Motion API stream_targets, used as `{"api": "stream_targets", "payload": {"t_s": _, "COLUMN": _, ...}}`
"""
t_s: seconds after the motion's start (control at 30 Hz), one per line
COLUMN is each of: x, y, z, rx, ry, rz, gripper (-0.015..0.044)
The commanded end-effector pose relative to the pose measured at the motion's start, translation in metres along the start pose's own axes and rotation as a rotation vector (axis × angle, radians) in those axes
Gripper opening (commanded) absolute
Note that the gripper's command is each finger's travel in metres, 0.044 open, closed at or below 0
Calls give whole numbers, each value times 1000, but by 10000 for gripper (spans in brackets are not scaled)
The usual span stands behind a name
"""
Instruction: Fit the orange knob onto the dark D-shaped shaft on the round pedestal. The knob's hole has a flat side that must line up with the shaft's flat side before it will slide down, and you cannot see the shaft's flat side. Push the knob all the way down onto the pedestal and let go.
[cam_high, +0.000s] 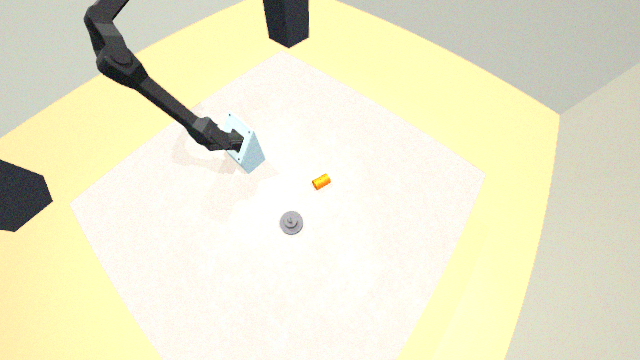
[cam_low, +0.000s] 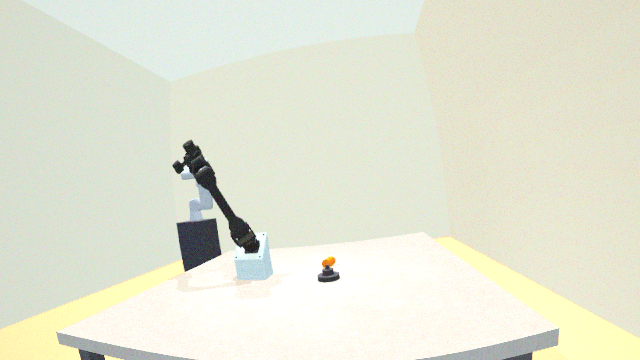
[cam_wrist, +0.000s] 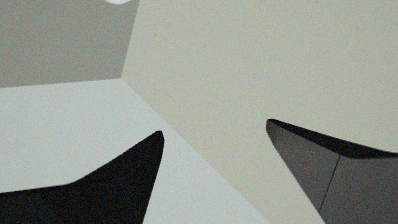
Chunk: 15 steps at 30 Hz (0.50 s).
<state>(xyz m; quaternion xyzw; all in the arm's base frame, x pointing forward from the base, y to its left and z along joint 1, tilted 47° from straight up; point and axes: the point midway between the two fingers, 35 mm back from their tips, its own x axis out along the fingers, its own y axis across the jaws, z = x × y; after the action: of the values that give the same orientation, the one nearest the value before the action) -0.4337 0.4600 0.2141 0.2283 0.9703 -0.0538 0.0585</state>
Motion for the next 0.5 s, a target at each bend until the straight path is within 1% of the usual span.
{"api": "stream_targets", "payload": {"t_s": 0.0, "x": -1, "y": 5, "z": 3, "rx": 17, "ry": -7, "rz": 13, "gripper": 426}}
{"api": "stream_targets", "payload": {"t_s": 0.03, "x": -6, "y": 21, "z": 10, "rx": 70, "ry": -28, "rz": 51, "gripper": 440}}
{"api": "stream_targets", "payload": {"t_s": 0.1, "x": -25, "y": 70, "z": 36, "rx": 236, "ry": -84, "rz": 176, "gripper": 440}}
{"api": "stream_targets", "payload": {"t_s": 0.17, "x": -34, "y": 87, "z": 46, "rx": 300, "ry": -101, "rz": 225, "gripper": 440}}
{"api": "stream_targets", "payload": {"t_s": 0.27, "x": -57, "y": 127, "z": 70, "rx": 450, "ry": -134, "rz": 344, "gripper": 440}}
{"api": "stream_targets", "payload": {"t_s": 0.47, "x": -126, "y": 204, "z": 128, "rx": 779, "ry": -181, "rz": 645, "gripper": 440}}
